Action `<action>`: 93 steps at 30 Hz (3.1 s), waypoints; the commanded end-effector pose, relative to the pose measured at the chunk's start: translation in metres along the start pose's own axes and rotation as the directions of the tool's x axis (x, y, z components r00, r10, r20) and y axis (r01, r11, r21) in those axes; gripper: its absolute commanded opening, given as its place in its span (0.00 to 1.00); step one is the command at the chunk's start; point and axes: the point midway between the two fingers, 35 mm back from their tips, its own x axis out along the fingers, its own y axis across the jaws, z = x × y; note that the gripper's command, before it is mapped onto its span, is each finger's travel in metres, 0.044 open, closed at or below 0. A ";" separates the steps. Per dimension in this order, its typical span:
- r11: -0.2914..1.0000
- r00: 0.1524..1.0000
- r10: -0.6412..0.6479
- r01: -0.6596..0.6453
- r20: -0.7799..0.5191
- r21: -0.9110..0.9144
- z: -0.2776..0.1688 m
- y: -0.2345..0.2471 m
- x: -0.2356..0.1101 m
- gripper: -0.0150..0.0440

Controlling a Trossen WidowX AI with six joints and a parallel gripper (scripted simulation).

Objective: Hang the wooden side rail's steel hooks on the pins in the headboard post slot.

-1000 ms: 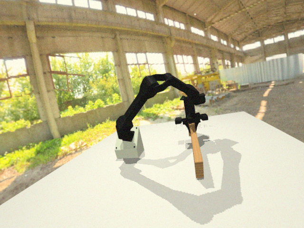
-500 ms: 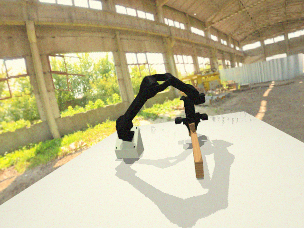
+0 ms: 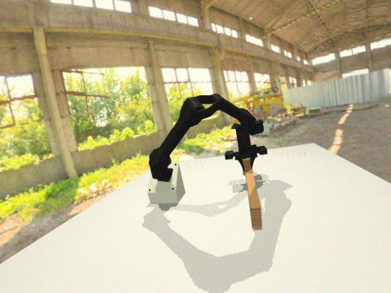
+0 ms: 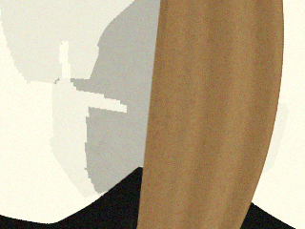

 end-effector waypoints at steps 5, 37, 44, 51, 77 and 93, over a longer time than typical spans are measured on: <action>1.000 1.000 0.008 -0.008 -0.006 0.001 -0.004 0.001 -0.004 0.25; 1.000 1.000 0.008 -0.008 -0.006 0.001 -0.005 0.002 -0.004 0.25; 1.000 1.000 0.008 -0.008 -0.006 0.001 -0.005 0.002 -0.003 0.25; 1.000 1.000 0.008 -0.008 -0.006 0.001 -0.005 0.002 -0.002 0.25; 1.000 1.000 0.008 -0.008 -0.005 0.001 -0.005 0.002 0.003 0.25; 1.000 1.000 0.008 -0.008 -0.005 0.001 -0.005 0.002 0.005 0.25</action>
